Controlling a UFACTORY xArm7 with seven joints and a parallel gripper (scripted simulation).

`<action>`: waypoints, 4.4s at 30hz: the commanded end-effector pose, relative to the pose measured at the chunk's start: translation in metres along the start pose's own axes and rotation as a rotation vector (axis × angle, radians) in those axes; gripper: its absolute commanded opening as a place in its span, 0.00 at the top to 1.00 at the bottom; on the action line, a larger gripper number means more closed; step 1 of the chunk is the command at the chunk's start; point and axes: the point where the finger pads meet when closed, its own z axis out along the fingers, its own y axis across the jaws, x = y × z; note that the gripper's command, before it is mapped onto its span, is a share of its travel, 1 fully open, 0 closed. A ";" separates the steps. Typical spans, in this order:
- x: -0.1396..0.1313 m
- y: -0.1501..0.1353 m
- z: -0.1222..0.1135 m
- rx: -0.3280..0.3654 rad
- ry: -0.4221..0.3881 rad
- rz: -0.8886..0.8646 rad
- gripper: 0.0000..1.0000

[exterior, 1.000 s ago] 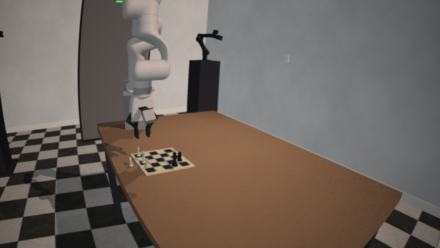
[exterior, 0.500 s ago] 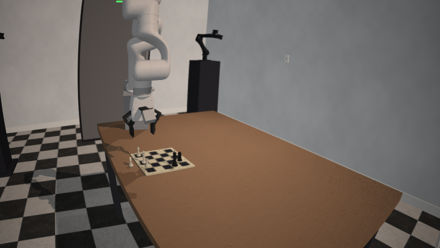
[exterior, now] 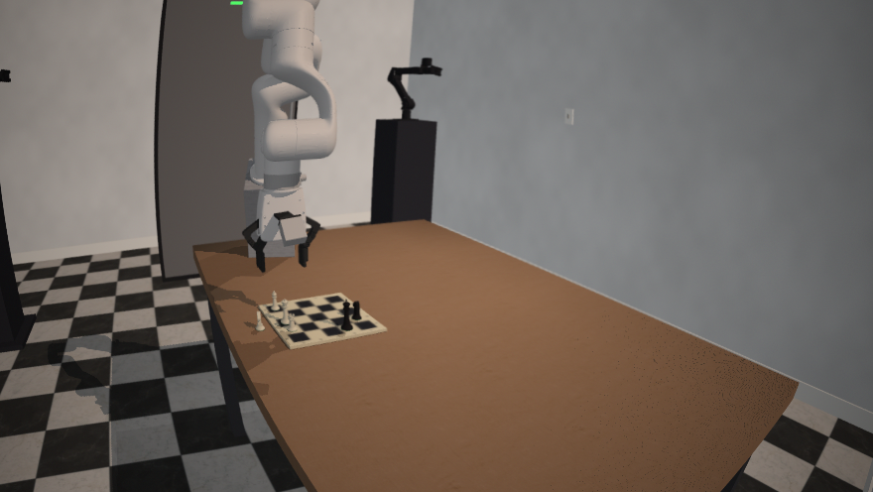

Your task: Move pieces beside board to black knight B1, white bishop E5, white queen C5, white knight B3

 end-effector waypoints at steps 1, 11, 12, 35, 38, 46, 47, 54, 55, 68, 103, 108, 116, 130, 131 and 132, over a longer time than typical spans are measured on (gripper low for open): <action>0.002 0.003 0.000 0.001 0.003 0.086 0.00; 0.006 0.016 0.002 0.005 0.006 0.491 0.00; 0.007 0.018 0.003 0.006 0.006 0.558 0.00; 0.002 0.061 0.014 0.002 0.001 1.747 0.00; 0.002 0.062 0.015 0.001 0.001 1.784 0.00; 0.002 0.063 0.015 0.001 0.001 1.794 0.61; 0.002 0.063 0.015 0.001 0.001 1.794 0.61; 0.002 0.063 0.015 0.001 0.001 1.794 0.61; 0.002 0.063 0.015 0.001 0.001 1.794 0.61; 0.002 0.063 0.015 0.001 0.001 1.794 0.61; 0.002 0.062 0.024 0.001 0.002 1.794 0.61; 0.002 0.062 0.031 0.001 0.002 1.794 0.61; 0.002 0.062 0.042 0.001 0.002 1.794 0.61; 0.002 0.062 0.063 0.001 0.002 1.794 0.61; 0.002 0.062 0.064 0.001 0.002 1.794 0.61; 0.002 0.062 0.065 0.001 0.002 1.794 0.61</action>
